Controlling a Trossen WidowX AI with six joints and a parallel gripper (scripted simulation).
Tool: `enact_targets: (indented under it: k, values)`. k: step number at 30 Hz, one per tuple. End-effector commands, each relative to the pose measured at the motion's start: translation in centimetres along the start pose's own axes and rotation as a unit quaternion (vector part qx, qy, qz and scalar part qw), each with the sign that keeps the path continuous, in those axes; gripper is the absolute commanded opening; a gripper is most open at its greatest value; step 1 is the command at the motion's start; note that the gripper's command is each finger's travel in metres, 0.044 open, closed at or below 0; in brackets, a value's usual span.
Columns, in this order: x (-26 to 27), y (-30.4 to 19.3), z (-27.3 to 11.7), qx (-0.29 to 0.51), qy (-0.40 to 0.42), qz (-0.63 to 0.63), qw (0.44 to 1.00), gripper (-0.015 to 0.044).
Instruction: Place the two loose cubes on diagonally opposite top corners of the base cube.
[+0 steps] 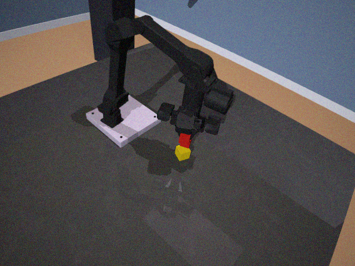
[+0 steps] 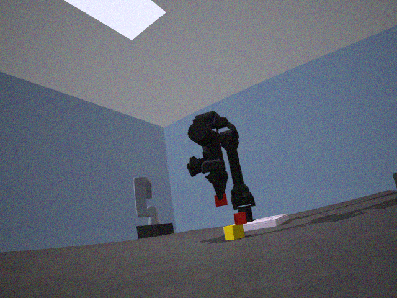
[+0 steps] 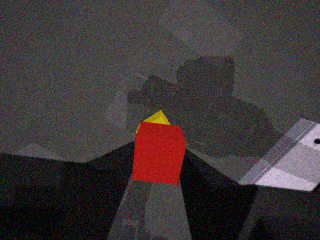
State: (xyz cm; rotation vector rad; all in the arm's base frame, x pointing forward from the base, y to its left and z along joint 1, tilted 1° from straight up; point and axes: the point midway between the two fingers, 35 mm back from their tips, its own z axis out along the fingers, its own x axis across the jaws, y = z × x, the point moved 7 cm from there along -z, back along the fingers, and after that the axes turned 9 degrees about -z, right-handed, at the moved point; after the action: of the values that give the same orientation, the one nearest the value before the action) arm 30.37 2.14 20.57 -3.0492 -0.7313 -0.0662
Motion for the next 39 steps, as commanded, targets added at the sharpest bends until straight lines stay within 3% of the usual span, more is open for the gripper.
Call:
enact_targets:
  k: [1,39]
  values:
    - [0.0,0.0,0.7,-0.001,-0.002,0.005,1.0,0.0105]
    - [-0.1,0.0,5.8,-0.001,-0.002,0.007,1.0,0.0105]
